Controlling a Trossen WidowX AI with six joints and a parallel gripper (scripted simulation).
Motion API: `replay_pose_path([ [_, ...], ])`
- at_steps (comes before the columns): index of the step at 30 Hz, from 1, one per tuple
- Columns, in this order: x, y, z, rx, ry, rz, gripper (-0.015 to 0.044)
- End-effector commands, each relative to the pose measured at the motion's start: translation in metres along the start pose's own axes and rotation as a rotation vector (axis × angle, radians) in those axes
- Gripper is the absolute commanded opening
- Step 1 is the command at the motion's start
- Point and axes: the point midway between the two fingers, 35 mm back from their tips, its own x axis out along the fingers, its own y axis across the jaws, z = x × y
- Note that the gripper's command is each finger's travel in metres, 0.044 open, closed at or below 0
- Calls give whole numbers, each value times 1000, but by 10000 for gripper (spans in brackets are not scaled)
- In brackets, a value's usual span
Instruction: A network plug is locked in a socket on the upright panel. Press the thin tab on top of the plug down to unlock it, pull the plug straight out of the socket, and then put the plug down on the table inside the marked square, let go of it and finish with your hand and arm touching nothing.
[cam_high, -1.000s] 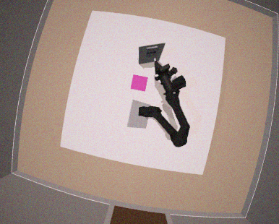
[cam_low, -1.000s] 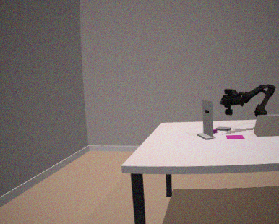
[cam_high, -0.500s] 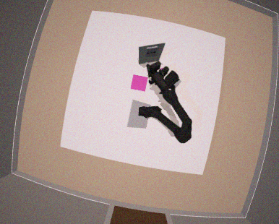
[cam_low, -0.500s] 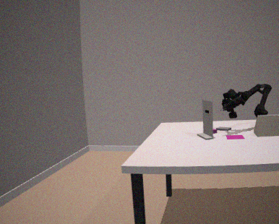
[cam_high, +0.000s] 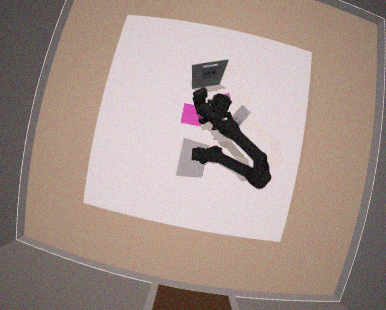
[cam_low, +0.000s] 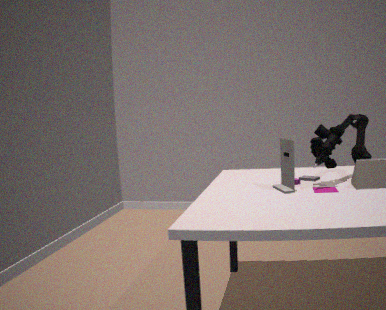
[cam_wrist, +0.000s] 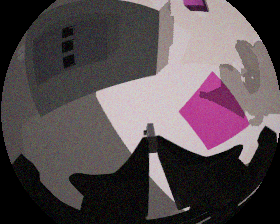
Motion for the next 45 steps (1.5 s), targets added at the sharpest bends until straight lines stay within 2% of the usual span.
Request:
replay_pose_path([
  [1, 5, -14, -9, -11, -21, -103, 0],
  [14, 9, -50, -26, -100, -132, -349, 0],
  [45, 32, -77, -19, -100, -129, -352, 0],
])
